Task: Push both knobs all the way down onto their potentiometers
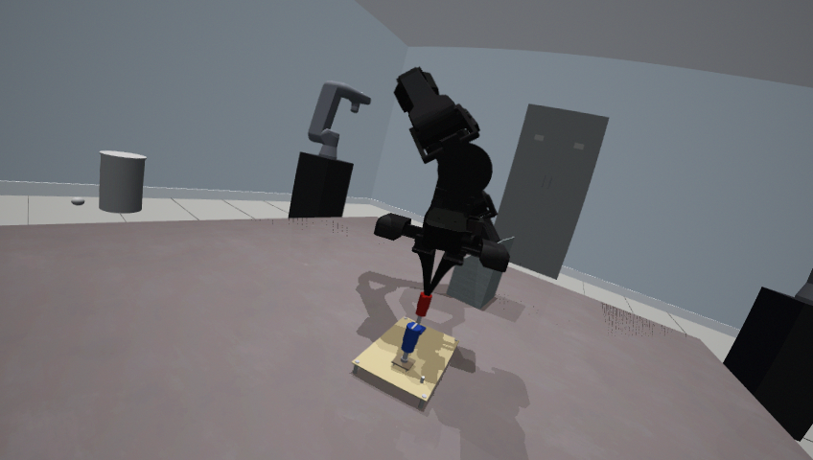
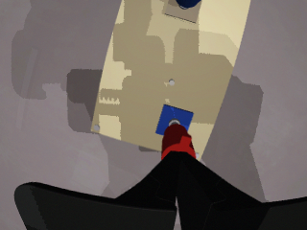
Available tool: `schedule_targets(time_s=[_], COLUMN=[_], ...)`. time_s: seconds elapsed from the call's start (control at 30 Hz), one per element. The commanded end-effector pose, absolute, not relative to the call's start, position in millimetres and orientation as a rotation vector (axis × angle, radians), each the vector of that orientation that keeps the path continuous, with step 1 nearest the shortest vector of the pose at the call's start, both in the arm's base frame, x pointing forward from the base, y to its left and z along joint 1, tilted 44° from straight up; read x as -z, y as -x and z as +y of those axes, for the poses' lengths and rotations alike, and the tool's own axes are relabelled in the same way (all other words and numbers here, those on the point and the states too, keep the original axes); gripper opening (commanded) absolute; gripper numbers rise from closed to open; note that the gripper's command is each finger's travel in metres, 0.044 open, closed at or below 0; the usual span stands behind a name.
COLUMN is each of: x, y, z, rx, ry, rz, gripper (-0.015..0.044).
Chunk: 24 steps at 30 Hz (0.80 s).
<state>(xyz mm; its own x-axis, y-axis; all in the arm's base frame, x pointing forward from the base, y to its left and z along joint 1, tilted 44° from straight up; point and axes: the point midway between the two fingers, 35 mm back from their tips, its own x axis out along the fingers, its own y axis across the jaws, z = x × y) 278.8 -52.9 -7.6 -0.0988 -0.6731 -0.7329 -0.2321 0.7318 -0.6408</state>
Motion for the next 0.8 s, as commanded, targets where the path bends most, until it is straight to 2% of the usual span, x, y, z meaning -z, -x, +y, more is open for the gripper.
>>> schedule_targets(time_s=[0.0,0.77], x=[10.4,15.4], y=[-278.6,-277.9], z=[-56.9,-61.7], rx=[0.436,0.436], ry=[0.74,0.74], rz=[1.667,1.667], gripper=[0.0,0.0])
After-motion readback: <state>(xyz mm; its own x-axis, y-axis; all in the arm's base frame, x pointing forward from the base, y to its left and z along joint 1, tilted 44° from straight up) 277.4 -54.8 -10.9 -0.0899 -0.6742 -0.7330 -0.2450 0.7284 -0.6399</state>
